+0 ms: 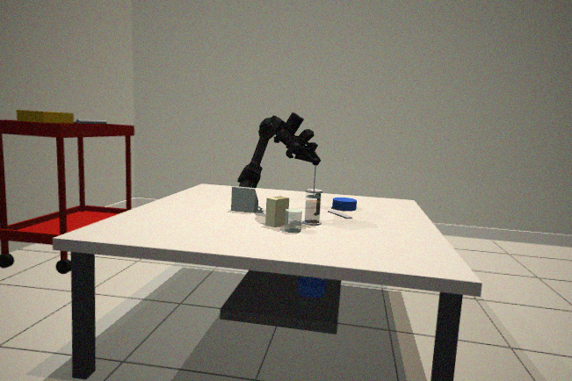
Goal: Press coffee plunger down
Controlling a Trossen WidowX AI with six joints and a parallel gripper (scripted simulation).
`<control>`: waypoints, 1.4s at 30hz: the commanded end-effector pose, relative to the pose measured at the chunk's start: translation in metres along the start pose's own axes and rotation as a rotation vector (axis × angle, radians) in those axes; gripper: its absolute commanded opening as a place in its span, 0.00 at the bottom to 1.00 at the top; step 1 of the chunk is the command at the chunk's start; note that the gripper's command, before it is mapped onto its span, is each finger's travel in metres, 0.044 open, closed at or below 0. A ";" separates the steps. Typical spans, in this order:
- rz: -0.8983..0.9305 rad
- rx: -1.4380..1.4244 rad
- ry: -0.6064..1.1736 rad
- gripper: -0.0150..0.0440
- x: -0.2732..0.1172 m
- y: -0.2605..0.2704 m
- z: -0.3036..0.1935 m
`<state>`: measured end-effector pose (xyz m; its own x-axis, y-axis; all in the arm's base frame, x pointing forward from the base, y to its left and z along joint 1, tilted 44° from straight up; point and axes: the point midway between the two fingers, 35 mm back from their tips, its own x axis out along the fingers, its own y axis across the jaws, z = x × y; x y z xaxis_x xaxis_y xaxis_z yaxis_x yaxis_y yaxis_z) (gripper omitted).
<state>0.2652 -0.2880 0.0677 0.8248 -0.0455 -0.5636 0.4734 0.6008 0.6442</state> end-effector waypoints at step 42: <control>-0.005 0.005 0.000 0.46 0.030 -0.003 -0.037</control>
<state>0.2756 -0.2810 0.0517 0.8408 -0.0959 -0.5328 0.4697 0.6184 0.6300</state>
